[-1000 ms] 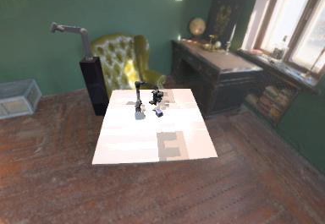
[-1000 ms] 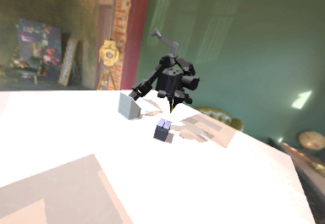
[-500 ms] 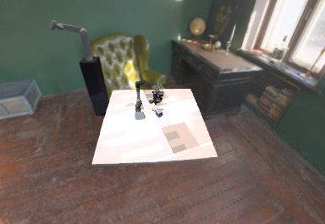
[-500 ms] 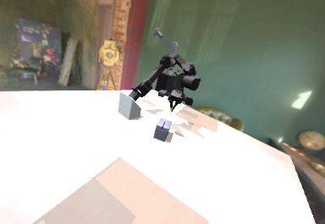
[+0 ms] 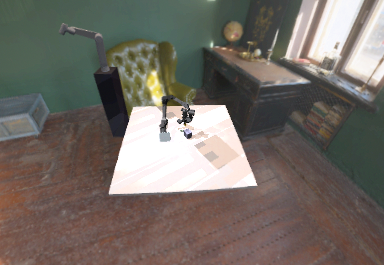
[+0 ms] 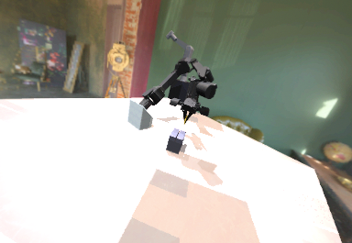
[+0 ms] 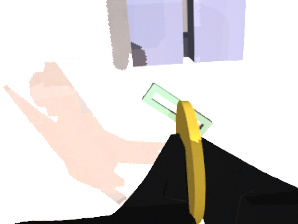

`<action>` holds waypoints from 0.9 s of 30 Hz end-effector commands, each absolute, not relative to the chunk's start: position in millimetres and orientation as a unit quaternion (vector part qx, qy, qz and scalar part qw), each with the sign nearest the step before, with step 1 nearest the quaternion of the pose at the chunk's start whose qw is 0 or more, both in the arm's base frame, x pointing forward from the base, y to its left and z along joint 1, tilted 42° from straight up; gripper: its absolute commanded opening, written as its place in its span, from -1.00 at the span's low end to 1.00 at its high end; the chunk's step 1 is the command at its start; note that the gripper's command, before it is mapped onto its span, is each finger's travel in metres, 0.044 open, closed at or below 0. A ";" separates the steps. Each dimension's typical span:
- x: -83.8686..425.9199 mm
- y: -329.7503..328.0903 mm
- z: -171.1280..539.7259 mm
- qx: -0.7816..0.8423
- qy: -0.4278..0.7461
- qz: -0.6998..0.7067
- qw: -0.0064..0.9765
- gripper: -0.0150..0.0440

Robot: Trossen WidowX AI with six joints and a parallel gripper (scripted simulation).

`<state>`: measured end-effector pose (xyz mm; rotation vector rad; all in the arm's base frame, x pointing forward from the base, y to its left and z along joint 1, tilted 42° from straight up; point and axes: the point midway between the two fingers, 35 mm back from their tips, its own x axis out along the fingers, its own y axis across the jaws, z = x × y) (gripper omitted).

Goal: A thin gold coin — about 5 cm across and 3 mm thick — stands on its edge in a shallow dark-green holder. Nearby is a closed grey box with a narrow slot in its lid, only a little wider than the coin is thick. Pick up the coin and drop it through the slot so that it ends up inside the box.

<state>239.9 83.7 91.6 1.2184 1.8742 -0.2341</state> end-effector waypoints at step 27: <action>272.0 40.7 45.7 0.486 0.753 -0.094 0.434 -0.48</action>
